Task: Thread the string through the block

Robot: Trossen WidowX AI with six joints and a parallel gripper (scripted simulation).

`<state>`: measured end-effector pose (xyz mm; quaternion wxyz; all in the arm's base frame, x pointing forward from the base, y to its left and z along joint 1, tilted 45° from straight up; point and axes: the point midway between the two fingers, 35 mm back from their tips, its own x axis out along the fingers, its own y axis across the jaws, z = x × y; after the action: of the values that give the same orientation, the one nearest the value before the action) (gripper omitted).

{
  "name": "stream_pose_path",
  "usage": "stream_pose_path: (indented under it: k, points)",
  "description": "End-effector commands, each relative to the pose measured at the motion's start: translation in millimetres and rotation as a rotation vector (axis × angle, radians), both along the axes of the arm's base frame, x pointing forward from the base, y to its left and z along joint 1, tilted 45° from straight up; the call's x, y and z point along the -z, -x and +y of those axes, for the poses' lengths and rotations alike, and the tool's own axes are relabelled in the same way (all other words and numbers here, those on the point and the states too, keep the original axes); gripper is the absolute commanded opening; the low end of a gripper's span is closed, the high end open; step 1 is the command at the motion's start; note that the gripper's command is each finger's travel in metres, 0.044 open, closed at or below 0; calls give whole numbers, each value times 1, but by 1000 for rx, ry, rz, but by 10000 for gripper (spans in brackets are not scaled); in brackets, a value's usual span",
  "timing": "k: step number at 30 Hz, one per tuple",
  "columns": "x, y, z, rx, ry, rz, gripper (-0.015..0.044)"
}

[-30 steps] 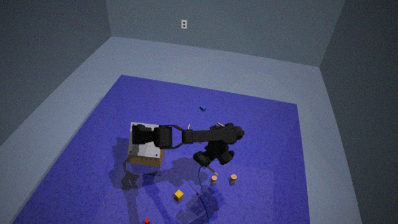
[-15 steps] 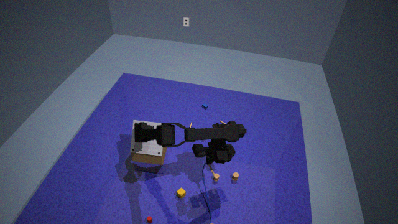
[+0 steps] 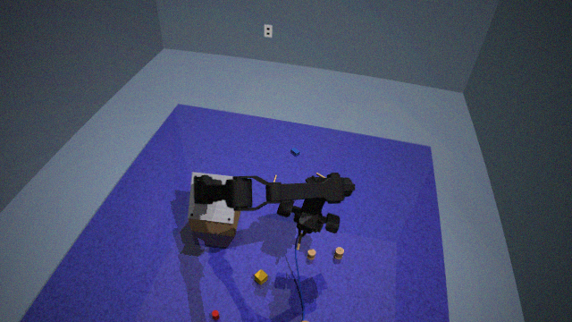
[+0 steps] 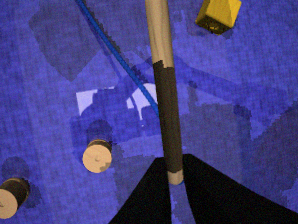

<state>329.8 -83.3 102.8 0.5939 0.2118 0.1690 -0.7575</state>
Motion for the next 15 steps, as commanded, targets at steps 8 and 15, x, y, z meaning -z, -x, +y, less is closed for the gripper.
stream_pose_path:
  k: [8, 15]
  points:
    - [1, -1, 0, 179, 82, -301, 0]
    - [1, -1, 1, 275, 122, -461, 0]
